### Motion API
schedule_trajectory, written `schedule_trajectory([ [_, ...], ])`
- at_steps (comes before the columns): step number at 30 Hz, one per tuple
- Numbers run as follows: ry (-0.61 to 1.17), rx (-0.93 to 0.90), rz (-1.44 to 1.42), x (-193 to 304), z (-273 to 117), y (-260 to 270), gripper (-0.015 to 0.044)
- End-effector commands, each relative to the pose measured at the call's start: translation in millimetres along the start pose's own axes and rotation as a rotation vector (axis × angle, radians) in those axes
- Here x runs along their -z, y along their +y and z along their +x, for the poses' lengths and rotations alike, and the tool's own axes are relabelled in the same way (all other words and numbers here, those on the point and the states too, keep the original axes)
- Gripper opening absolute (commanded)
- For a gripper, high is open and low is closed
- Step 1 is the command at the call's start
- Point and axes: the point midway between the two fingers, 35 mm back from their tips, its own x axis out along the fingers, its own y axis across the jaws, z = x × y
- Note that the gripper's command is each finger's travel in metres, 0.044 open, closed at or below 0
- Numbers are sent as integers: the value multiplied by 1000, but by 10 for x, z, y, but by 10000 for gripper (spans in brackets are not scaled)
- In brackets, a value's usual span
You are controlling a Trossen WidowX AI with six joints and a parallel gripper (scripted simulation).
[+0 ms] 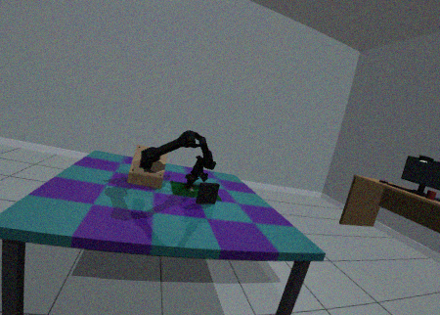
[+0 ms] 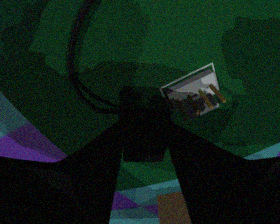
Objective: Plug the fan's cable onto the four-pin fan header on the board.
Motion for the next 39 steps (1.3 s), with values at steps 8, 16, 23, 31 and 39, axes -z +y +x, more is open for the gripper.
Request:
schedule_trajectory([
  [8,0,-1,-1,46,-229,11,0],
  [16,-1,0,-3,113,-475,10,0],
  [23,-1,2,-4,176,-667,-3,0],
  [31,-33,0,-154,141,-688,-116,0],
  [39,-89,10,-419,88,-710,-323,0],
])
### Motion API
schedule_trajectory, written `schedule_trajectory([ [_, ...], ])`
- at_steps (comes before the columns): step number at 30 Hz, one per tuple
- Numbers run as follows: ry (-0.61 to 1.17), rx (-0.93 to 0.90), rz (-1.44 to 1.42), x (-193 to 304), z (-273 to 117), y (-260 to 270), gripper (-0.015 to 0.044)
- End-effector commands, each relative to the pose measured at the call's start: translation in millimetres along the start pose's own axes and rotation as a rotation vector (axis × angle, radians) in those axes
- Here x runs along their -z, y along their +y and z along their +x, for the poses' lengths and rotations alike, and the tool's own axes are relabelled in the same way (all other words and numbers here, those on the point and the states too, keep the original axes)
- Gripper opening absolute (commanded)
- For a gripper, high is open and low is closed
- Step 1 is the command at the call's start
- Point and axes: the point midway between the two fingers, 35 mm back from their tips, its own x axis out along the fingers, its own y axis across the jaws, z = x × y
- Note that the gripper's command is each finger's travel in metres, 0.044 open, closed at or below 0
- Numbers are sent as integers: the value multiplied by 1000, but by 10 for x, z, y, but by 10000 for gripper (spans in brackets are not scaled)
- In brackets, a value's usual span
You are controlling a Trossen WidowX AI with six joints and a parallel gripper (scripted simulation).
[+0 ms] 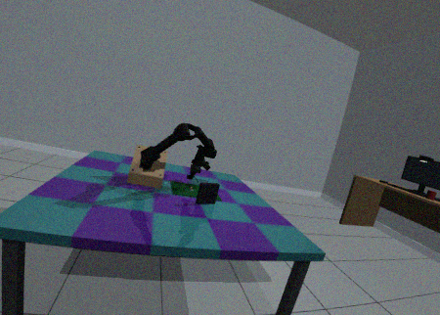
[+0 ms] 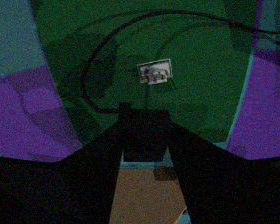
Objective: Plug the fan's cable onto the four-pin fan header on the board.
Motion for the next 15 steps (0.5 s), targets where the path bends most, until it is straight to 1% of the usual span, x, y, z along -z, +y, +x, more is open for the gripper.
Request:
schedule_trajectory([
  [1,-29,13,-139,10,-4,-120,0],
  [15,-103,80,-597,76,-16,-484,0],
])
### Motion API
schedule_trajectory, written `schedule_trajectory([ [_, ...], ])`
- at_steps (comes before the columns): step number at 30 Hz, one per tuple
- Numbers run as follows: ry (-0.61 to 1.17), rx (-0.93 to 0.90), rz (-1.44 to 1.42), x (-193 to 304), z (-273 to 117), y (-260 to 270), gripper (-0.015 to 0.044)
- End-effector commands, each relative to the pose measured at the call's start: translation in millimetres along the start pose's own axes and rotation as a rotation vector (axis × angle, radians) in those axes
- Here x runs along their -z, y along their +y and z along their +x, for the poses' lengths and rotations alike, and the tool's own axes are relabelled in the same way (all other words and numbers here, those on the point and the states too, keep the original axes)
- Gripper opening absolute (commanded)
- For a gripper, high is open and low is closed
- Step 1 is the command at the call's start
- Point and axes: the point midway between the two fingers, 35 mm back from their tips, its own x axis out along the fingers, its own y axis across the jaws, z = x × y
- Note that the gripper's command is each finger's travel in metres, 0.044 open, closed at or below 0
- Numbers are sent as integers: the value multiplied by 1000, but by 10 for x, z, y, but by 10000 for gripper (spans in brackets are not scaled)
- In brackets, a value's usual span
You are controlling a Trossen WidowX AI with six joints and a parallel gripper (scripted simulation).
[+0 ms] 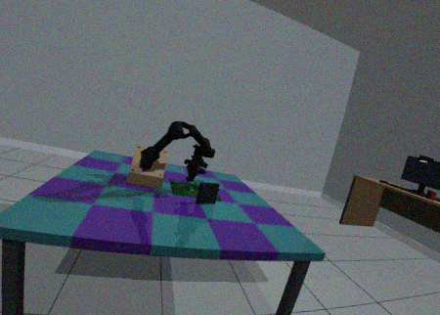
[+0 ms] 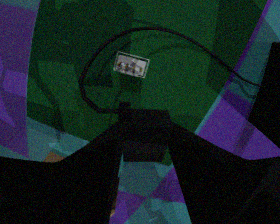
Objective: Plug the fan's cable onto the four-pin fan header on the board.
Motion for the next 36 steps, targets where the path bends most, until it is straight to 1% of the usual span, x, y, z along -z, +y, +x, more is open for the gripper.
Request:
schedule_trajectory([
  [1,-15,29,-141,80,5,-91,0],
  [8,-29,74,-361,207,10,-216,0],
  [16,-30,76,-382,220,13,-226,0],
  [36,-88,-143,-394,315,256,-113,0],
])
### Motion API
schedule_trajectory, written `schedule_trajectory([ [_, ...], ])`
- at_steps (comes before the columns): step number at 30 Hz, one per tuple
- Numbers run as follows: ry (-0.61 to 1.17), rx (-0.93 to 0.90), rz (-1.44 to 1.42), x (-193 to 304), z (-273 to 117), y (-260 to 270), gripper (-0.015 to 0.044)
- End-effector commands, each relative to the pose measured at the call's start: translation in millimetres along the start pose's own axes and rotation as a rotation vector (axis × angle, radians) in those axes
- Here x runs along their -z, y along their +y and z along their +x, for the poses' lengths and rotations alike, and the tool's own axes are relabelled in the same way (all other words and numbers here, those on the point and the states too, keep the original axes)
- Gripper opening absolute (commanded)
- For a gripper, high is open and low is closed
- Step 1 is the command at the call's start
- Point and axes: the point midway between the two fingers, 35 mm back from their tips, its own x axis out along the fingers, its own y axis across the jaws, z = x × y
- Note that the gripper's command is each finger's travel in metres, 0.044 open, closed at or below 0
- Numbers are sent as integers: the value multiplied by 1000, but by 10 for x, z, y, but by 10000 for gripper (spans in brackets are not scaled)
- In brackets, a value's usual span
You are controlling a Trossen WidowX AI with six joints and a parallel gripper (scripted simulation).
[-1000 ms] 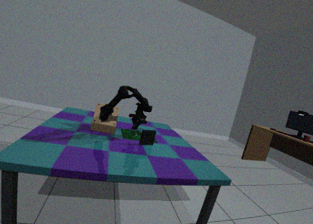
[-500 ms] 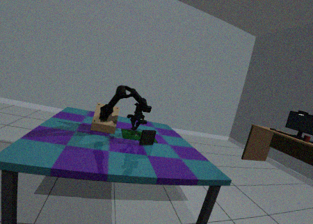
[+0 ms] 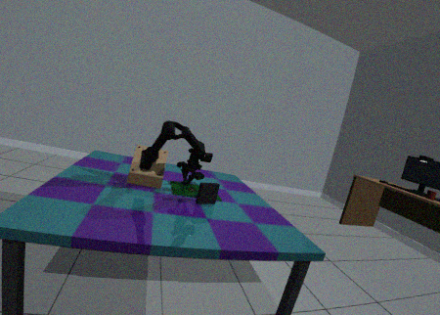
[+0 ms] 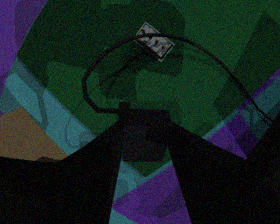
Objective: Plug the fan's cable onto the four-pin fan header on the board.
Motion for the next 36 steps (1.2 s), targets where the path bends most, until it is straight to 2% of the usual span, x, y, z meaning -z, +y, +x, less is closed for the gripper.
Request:
schedule_trajectory([
  [1,-32,-49,-4,12,54,37,0],
  [36,-403,-314,-20,20,320,187,0],
])
